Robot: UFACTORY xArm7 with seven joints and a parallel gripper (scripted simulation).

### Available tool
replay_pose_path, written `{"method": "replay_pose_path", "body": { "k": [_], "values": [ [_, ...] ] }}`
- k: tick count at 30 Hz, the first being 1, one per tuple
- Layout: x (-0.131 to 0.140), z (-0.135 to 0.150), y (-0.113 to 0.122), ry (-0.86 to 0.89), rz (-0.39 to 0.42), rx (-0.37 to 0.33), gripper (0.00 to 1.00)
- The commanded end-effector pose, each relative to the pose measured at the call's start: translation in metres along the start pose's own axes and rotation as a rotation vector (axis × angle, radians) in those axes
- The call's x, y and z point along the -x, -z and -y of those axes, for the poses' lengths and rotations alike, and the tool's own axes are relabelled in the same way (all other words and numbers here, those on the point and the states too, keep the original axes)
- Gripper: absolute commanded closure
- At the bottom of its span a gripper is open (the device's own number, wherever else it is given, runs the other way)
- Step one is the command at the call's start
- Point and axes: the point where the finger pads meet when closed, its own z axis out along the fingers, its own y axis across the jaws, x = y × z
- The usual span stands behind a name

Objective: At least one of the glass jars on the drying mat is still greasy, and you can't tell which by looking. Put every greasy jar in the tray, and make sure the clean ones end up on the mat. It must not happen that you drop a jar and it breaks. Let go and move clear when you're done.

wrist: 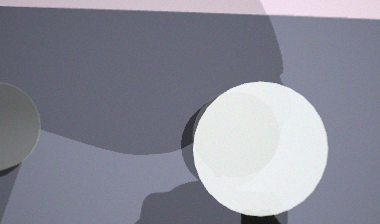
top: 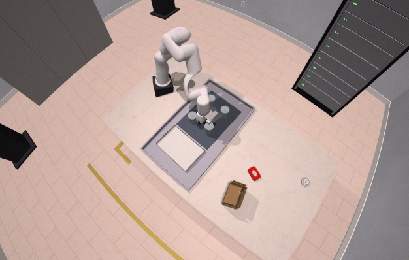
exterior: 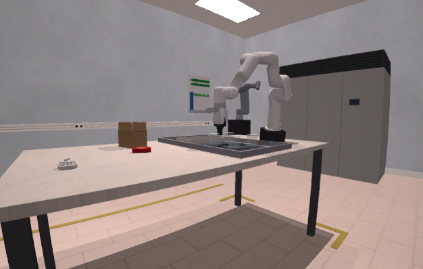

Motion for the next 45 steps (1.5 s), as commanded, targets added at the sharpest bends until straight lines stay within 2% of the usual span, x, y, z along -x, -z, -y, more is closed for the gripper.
{"method": "replay_pose_path", "body": {
  "k": [1, 9, 20, 45],
  "values": [
    [-0.002, -0.001, 0.002, 0.0, -0.005, 0.001, 1.0],
    [-0.003, -0.001, 0.003, 0.0, -0.005, 0.001, 1.0],
    [0.024, -0.001, -0.004, 0.0, -0.005, 0.001, 1.0],
    [0.024, -0.001, -0.004, 0.0, -0.005, 0.001, 1.0]
  ]
}}
